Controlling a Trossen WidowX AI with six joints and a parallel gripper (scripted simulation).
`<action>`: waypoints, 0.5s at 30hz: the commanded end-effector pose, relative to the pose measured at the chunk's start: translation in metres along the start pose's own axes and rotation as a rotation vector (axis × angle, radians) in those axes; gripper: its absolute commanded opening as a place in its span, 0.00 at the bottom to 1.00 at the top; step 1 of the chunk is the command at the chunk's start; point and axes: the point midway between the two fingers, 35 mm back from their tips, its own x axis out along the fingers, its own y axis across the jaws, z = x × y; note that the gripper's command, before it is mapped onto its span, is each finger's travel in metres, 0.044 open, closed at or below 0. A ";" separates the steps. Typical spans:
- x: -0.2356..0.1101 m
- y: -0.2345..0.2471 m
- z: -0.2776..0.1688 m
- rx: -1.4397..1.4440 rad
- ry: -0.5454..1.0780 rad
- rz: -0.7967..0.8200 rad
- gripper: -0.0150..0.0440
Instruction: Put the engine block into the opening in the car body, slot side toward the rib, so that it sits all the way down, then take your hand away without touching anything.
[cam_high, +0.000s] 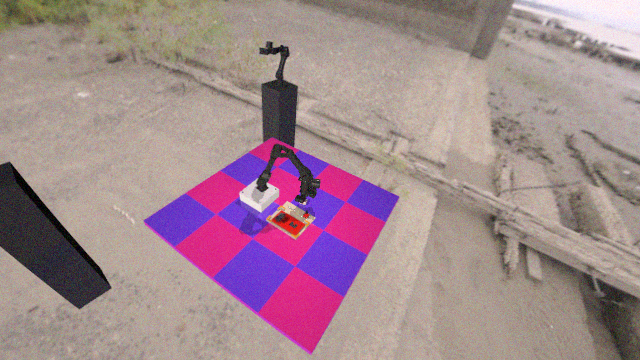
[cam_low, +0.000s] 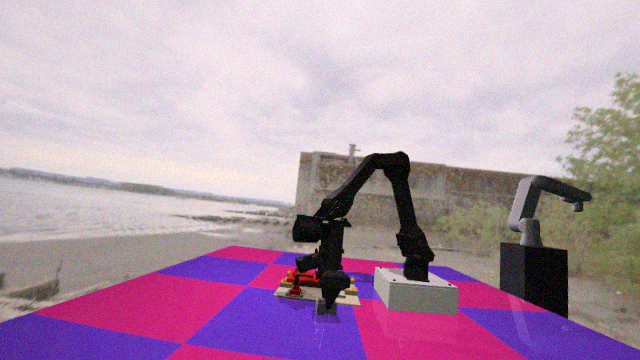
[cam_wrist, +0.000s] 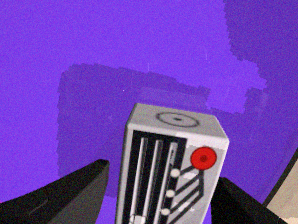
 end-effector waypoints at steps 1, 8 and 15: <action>0.000 -0.001 0.000 -0.002 -0.001 -0.006 0.53; 0.000 -0.001 0.000 -0.002 -0.001 -0.006 0.42; -0.015 0.003 0.004 -0.039 -0.017 0.012 0.25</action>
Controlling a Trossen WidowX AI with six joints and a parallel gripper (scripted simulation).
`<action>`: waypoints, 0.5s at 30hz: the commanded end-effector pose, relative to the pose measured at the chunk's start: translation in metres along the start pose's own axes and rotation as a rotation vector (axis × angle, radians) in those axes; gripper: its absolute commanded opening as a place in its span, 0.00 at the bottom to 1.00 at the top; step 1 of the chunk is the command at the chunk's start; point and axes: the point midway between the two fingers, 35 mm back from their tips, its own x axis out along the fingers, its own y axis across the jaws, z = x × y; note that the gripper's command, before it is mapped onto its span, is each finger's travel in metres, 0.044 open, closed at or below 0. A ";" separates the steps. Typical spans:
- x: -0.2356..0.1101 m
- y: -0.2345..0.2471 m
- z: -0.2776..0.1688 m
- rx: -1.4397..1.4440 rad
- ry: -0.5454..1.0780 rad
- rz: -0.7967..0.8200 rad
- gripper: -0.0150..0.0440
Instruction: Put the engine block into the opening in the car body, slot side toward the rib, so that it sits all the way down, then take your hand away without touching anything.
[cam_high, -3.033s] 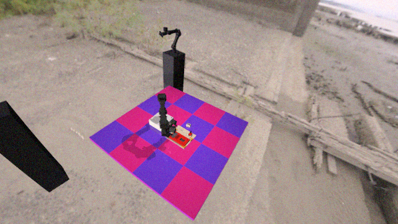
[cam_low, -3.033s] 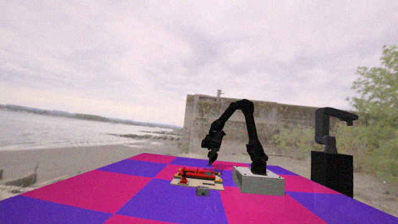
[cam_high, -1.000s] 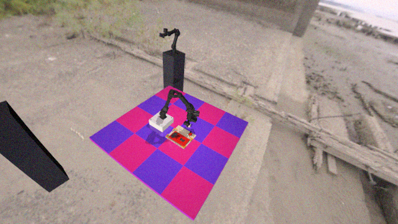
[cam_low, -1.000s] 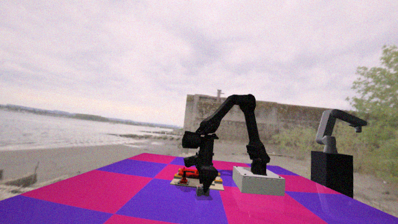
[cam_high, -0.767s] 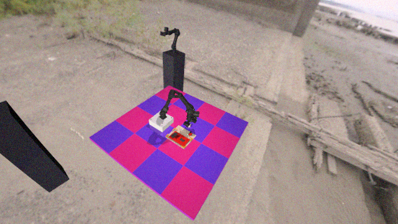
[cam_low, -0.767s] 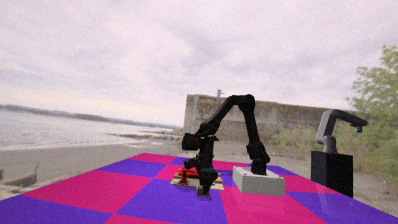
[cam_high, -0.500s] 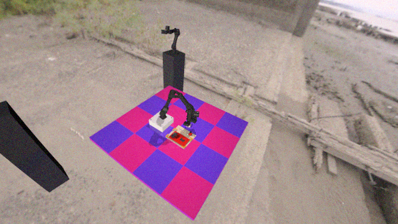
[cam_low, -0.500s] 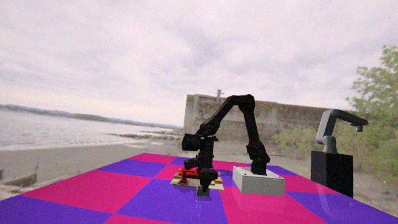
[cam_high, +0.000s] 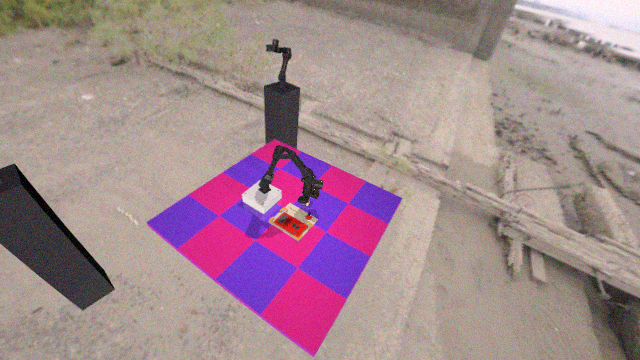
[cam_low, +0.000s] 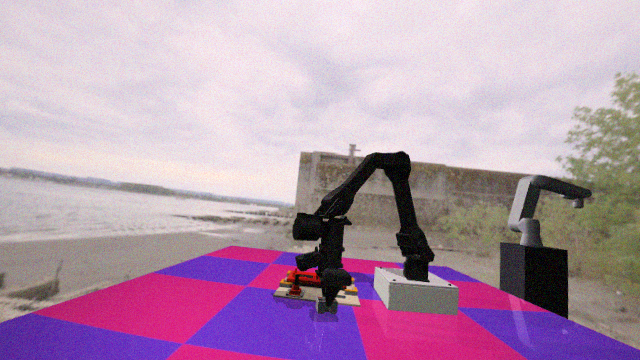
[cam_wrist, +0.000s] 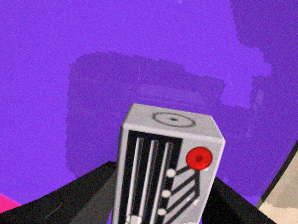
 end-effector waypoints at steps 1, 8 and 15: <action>-0.013 0.003 0.005 -0.010 -0.016 0.011 0.25; -0.034 0.004 0.007 -0.003 -0.013 0.008 0.25; -0.055 0.004 0.008 0.004 -0.010 0.005 0.25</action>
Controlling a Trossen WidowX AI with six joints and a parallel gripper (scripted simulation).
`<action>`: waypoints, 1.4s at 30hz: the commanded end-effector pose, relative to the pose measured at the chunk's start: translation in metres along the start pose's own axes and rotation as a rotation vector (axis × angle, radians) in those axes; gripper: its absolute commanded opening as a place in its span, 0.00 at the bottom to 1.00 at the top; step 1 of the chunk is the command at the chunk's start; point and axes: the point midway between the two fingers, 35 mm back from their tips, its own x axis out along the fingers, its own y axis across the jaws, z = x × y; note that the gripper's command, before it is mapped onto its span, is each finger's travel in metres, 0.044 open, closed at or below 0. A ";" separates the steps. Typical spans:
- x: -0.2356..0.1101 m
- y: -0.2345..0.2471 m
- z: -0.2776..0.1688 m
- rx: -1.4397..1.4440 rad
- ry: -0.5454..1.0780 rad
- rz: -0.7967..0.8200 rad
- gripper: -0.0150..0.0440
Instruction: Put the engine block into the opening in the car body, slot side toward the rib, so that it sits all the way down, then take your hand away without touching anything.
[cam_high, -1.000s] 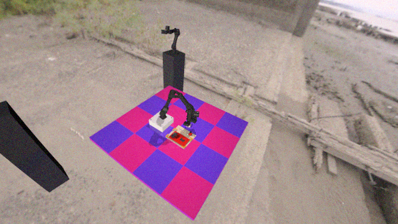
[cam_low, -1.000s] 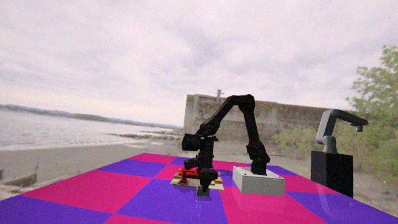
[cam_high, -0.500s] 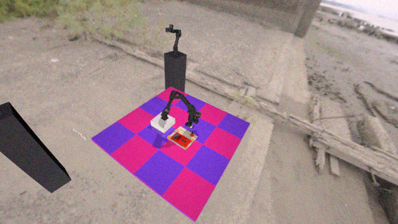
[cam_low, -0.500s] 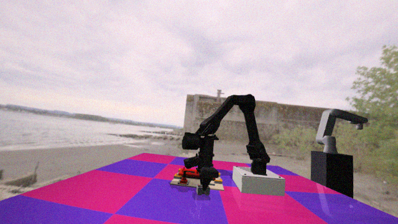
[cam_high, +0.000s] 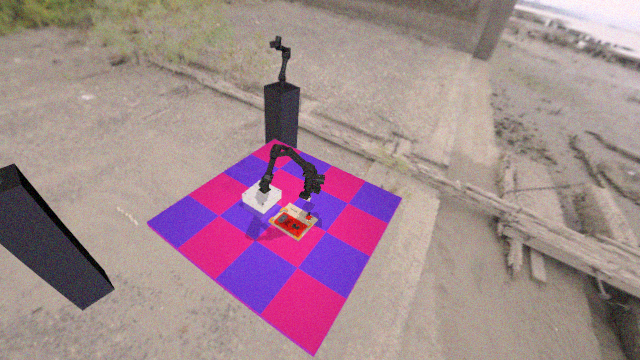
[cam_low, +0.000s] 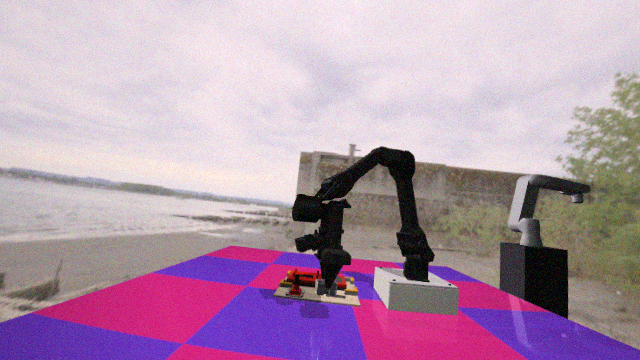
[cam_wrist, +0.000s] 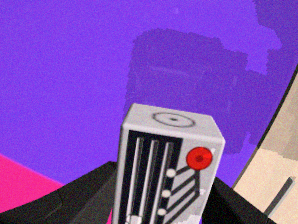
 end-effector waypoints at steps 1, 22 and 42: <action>-0.013 0.001 0.001 0.007 -0.008 0.003 0.25; -0.074 0.000 -0.006 0.029 0.001 -0.007 0.25; -0.059 -0.045 0.015 0.079 -0.004 -0.005 0.25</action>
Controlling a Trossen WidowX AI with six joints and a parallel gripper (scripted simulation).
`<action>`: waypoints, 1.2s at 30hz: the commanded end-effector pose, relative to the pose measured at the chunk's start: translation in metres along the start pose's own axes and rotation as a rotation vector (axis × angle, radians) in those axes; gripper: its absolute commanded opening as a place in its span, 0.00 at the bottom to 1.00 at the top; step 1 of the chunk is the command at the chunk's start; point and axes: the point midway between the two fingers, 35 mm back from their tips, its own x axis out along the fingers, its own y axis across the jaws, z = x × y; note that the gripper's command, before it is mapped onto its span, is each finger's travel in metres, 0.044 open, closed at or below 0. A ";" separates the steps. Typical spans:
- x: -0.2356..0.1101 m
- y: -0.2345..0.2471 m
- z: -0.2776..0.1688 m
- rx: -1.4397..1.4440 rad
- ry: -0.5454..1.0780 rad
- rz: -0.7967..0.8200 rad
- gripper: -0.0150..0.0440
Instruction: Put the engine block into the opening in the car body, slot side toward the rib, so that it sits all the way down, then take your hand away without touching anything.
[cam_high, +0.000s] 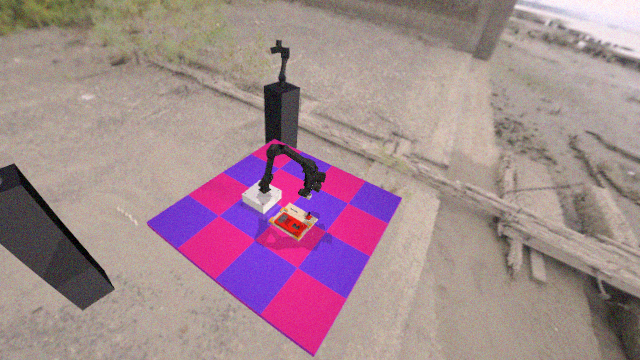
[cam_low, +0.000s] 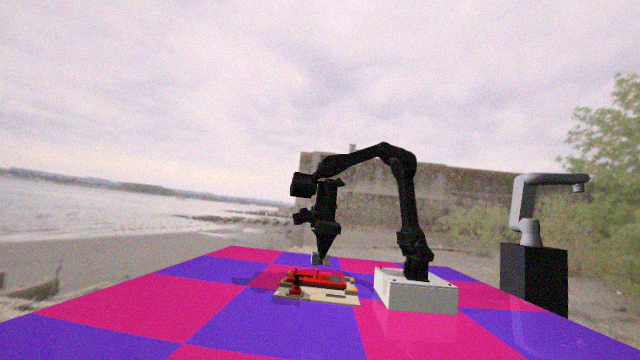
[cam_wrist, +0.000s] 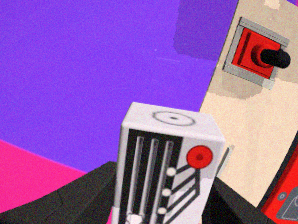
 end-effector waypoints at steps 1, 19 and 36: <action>0.004 -0.008 0.004 0.006 0.002 -0.002 0.25; 0.020 -0.058 0.020 0.043 0.000 -0.007 0.25; 0.035 -0.109 0.027 0.079 0.000 -0.013 0.25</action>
